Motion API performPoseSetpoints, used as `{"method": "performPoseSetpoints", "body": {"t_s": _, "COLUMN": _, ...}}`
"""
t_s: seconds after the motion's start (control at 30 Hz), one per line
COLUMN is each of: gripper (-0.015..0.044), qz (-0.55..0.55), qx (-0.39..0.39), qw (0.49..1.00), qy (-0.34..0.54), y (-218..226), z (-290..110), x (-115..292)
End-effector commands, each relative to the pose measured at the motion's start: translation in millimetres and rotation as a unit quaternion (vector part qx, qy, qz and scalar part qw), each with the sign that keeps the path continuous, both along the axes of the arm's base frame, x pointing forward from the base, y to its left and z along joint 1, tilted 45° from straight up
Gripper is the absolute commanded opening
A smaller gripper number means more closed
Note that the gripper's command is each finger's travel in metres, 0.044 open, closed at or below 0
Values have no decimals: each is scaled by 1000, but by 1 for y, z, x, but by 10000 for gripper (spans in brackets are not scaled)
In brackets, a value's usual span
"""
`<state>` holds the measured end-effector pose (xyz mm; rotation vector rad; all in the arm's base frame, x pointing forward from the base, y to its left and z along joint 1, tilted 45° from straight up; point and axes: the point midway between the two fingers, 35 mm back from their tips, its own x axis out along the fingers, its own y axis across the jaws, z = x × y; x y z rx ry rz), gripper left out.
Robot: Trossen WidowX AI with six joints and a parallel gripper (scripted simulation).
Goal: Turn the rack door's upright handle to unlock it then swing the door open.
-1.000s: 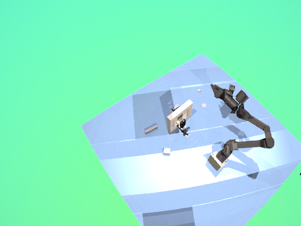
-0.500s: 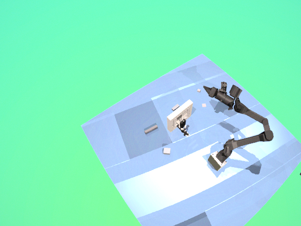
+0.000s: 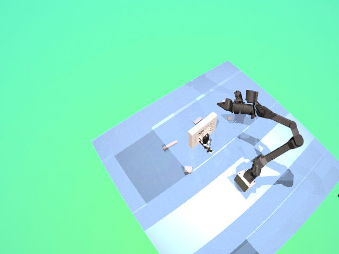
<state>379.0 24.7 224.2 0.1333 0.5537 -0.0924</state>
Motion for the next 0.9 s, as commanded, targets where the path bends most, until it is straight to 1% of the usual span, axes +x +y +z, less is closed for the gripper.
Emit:
{"method": "performPoseSetpoints", "body": {"t_s": 0.0, "gripper": 299, "qz": -16, "qx": 1, "qw": 998, "qy": 60, "y": 6, "z": -23, "x": 5}}
{"method": "performPoseSetpoints", "body": {"t_s": 0.43, "gripper": 299, "qz": -51, "qx": -32, "qw": 977, "qy": 203, "y": 25, "z": -70, "x": 7}}
{"method": "performPoseSetpoints", "body": {"t_s": 0.87, "gripper": 299, "qz": -85, "qx": -97, "qw": 937, "qy": 325, "y": 42, "z": -108, "x": -1}}
